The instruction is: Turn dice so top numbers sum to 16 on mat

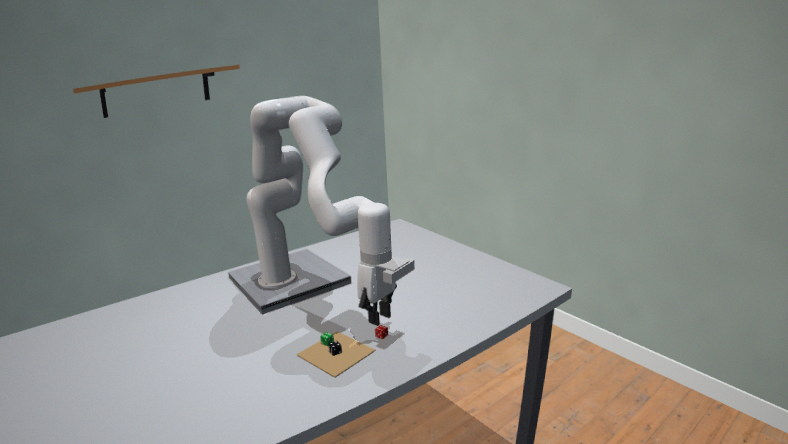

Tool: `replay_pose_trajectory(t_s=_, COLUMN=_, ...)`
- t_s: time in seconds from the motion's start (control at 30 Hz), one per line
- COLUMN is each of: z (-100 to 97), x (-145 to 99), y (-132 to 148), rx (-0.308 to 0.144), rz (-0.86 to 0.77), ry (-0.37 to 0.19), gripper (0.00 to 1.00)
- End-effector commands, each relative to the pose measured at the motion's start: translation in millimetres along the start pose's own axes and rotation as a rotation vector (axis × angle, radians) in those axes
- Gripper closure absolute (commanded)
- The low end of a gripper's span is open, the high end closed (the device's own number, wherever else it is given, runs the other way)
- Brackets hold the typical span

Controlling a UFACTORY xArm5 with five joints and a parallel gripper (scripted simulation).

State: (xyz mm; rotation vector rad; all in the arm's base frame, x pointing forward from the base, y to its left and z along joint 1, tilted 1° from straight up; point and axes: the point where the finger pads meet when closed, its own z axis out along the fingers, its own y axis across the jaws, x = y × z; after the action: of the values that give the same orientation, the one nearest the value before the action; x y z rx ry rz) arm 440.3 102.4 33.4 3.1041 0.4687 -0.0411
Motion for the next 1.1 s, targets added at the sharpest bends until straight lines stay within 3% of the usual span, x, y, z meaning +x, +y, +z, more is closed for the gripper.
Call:
replay_pose_trajectory(t_s=0.0, z=5.1, x=2, y=0, rx=0.0, rz=0.0, ry=0.004, gripper=0.58)
replay_pose_trajectory(t_s=1.07, z=17.6, x=2, y=0, rx=0.0, rz=0.0, ry=0.004, gripper=0.58)
